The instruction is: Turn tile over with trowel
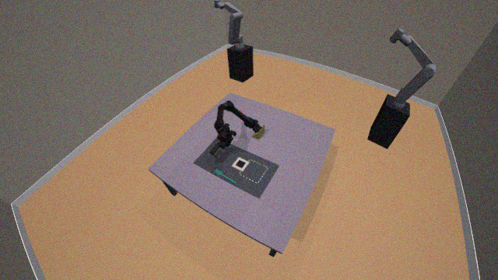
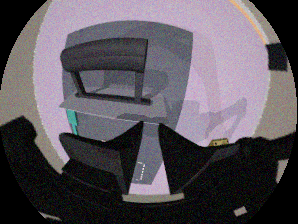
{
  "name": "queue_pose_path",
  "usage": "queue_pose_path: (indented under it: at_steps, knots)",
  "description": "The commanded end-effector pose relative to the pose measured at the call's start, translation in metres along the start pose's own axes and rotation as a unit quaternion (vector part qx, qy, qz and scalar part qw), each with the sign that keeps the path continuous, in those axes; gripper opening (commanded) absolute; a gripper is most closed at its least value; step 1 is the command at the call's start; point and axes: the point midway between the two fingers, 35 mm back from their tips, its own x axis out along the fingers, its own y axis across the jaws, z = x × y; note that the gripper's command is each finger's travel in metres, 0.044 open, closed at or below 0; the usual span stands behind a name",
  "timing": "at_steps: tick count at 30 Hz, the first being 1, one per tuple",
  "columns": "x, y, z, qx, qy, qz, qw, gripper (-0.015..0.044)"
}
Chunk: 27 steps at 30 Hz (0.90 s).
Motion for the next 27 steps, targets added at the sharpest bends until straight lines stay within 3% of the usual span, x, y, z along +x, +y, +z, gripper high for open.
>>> queue_pose_path:
  at_steps: [1, 27]
  knots:
    - [0.007, 0.0, -0.007, 0.003, -0.003, -0.003, 1.0, 0.01]
    - [-0.02, -0.001, -0.006, 0.003, -0.003, -0.003, 1.0, 0.01]
